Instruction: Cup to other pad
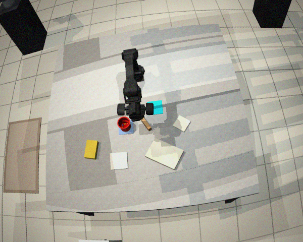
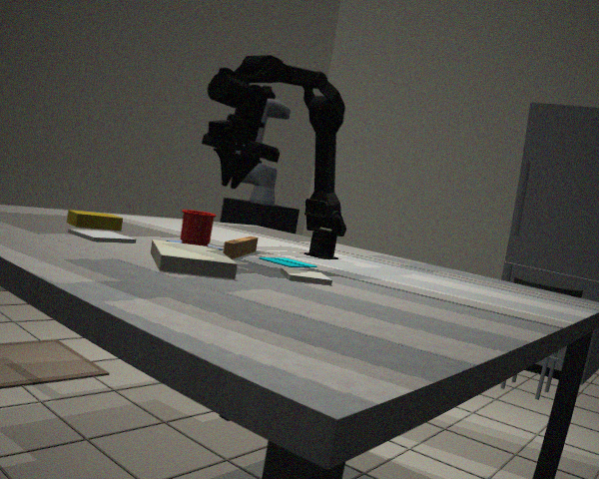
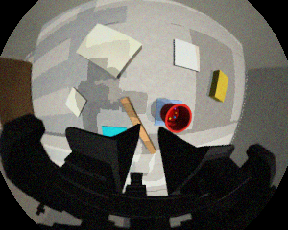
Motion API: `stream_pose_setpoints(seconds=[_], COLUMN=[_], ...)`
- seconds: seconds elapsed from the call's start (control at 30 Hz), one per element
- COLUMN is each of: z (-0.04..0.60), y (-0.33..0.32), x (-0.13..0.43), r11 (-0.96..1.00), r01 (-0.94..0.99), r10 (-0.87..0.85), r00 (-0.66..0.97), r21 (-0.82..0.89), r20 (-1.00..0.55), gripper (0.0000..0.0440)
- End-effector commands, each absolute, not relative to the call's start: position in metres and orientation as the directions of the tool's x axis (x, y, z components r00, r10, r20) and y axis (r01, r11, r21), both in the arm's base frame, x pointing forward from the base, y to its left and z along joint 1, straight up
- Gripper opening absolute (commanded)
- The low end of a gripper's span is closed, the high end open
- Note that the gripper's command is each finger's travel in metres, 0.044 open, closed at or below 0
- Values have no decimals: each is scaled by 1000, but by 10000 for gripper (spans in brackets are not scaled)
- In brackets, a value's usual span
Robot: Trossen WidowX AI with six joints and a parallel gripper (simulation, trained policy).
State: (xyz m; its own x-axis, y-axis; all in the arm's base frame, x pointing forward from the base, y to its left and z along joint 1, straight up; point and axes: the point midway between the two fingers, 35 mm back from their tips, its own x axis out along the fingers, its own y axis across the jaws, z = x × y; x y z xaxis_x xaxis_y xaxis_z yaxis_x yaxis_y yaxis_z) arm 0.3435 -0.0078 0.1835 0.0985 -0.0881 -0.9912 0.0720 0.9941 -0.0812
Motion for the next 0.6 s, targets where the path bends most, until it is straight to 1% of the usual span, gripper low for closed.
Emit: stream_pose_setpoints(seconds=[0.0, 0.57], z=[177, 131], y=[-16, -48], x=[343, 340], r11=[994, 994], r01=[59, -2], r10=[-100, -111], r00=[63, -41], r21=[-96, -111], r20=[-993, -993], gripper=[125, 156])
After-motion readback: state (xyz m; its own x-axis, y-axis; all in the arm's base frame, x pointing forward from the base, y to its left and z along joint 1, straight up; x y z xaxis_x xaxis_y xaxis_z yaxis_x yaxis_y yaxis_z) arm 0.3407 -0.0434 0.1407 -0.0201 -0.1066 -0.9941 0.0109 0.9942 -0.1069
